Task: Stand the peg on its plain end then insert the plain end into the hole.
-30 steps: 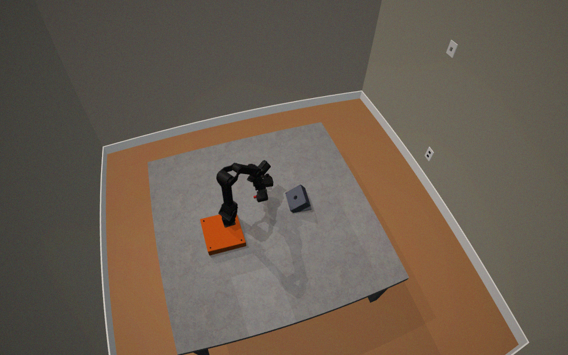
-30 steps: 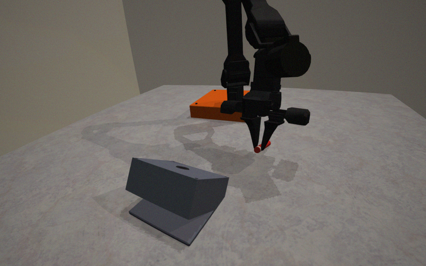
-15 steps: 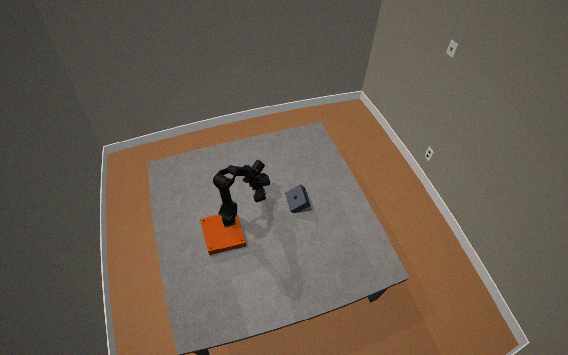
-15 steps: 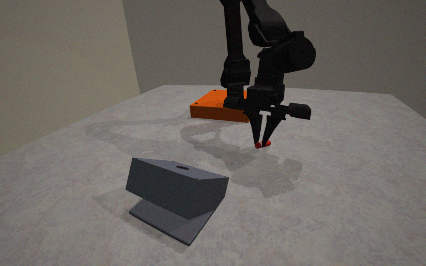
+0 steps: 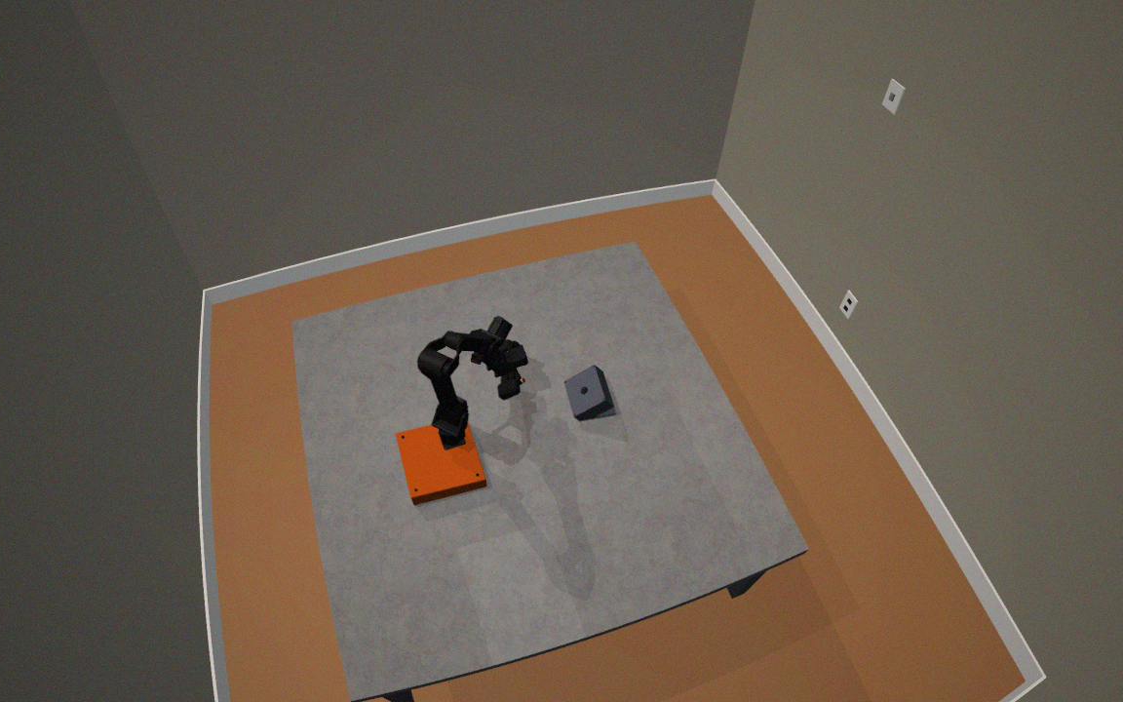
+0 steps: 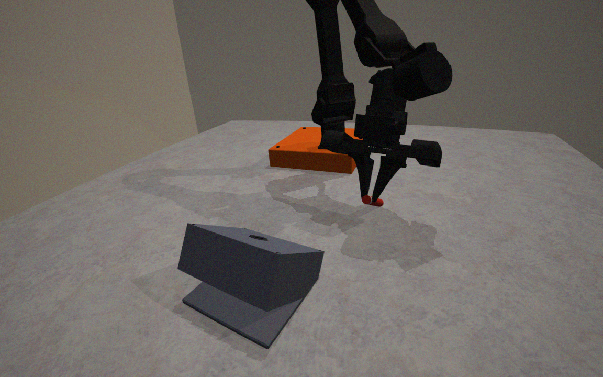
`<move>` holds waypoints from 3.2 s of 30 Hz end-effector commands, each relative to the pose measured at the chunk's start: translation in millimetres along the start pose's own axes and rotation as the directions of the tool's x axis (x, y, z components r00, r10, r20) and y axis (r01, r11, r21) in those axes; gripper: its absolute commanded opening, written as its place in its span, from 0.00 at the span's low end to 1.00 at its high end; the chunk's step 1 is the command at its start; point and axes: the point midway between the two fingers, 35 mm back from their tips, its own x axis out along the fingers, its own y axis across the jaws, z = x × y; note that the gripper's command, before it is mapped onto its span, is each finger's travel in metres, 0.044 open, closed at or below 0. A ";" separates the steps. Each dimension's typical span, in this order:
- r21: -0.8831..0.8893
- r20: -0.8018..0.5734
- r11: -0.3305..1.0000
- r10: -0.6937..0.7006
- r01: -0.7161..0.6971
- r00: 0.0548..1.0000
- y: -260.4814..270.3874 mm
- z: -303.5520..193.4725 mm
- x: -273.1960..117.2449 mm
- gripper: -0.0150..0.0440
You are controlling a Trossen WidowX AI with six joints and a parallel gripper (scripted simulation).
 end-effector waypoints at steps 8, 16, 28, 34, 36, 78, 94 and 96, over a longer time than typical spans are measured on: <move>0.006 0.099 1.000 -0.003 0.003 0.995 -1.2 -4.4 -6.4 0.34; 0.006 0.167 1.000 -0.004 0.003 0.986 -1.2 -7.7 -10.7 0.34; 0.006 0.267 1.000 -0.004 0.003 0.964 -1.1 -13.3 -16.7 0.34; 0.005 0.317 1.000 -0.005 0.003 0.949 -1.0 -16.3 -19.5 0.34; 0.005 0.333 1.000 -0.005 0.003 0.943 -1.0 -17.3 -20.4 0.34; 0.004 0.645 1.000 -0.006 0.005 0.764 -1.4 -42.1 -34.6 0.34; 0.003 0.736 1.000 -0.007 0.006 0.677 -1.9 -51.7 -37.5 0.34; 0.003 0.722 1.000 -0.006 0.005 0.692 -1.7 -51.1 -38.1 0.34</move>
